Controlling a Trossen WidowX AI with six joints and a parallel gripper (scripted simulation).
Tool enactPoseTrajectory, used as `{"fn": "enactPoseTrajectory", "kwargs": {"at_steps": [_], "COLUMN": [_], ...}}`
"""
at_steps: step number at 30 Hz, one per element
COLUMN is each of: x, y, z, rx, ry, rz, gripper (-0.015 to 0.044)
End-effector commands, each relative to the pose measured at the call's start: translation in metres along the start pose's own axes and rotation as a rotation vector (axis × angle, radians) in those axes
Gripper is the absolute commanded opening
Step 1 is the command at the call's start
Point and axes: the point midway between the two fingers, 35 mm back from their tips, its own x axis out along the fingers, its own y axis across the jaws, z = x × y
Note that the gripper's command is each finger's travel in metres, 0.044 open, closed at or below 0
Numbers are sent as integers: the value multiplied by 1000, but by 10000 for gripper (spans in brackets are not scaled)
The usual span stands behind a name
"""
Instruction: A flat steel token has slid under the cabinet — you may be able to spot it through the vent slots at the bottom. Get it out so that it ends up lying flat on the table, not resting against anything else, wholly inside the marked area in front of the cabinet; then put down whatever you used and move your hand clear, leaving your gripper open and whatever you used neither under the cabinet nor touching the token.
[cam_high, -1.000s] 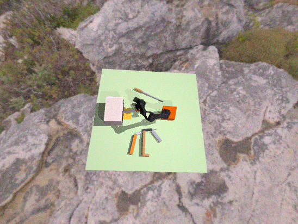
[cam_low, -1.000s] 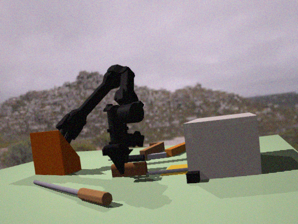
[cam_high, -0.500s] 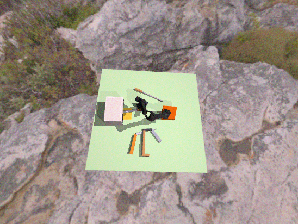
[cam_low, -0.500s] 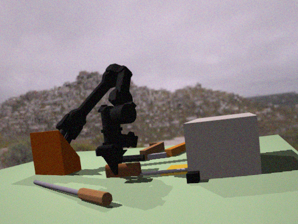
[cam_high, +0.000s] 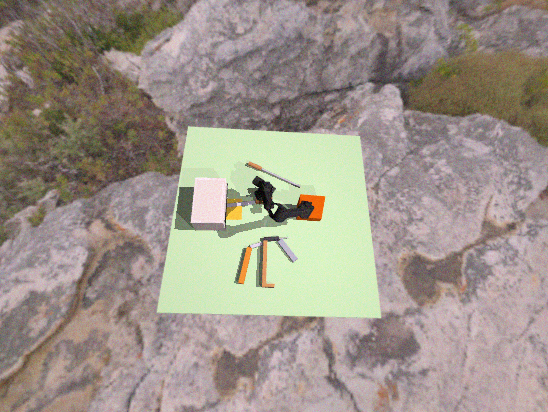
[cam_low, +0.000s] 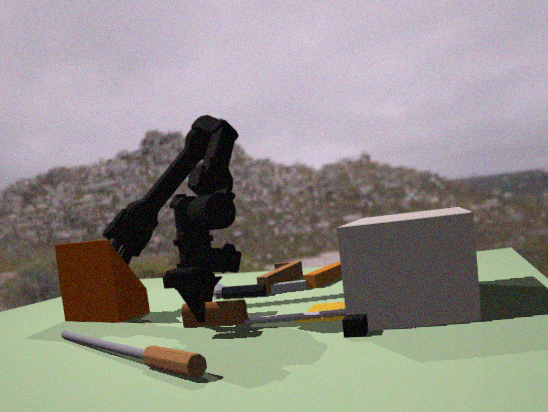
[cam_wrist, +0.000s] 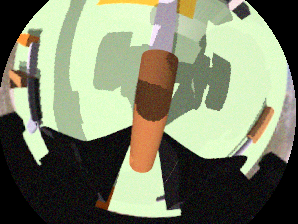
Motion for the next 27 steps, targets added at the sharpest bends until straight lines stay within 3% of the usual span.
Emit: {"fn": "enactPoseTrajectory", "kwargs": {"at_steps": [1,27], "x": [1,-2], "y": [0,-11], "z": [-11,-25], "rx": [2,-33], "ry": [4,3], "rz": [2,-1], "gripper": [0,0]}}
